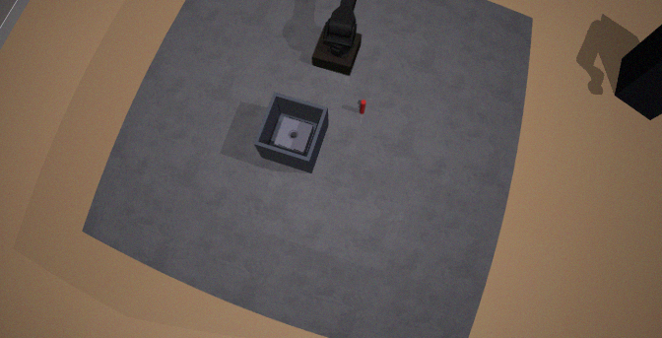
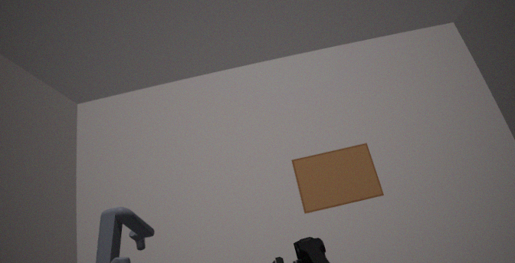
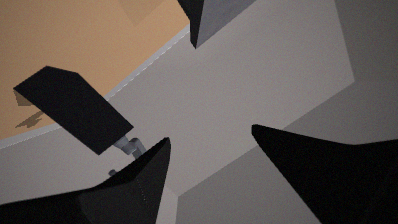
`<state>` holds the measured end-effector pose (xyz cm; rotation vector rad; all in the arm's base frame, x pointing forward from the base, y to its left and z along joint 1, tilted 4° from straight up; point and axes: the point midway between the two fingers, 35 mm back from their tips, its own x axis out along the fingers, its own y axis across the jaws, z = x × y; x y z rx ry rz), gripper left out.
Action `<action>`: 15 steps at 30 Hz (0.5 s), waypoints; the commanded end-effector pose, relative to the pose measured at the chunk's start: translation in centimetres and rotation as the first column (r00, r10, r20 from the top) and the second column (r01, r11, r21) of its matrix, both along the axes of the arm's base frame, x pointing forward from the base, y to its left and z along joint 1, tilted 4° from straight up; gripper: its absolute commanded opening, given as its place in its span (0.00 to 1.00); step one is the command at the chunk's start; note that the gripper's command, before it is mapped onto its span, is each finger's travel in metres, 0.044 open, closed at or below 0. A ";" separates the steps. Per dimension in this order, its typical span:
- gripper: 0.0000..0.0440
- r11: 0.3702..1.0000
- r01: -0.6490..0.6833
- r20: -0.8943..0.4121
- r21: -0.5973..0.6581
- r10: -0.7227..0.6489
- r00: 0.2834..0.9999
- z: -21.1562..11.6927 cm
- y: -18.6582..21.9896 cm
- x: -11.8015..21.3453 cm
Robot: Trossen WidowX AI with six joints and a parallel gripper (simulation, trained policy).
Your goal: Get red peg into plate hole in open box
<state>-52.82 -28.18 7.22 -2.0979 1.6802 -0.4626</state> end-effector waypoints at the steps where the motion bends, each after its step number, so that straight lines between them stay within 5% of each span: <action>1: 0.95 1.000 0.001 0.003 0.000 -0.001 1.000 -0.1 -0.3 0.1; 15: 1.00 0.996 -0.087 0.117 0.023 0.083 0.990 -0.1 -11.9 5.8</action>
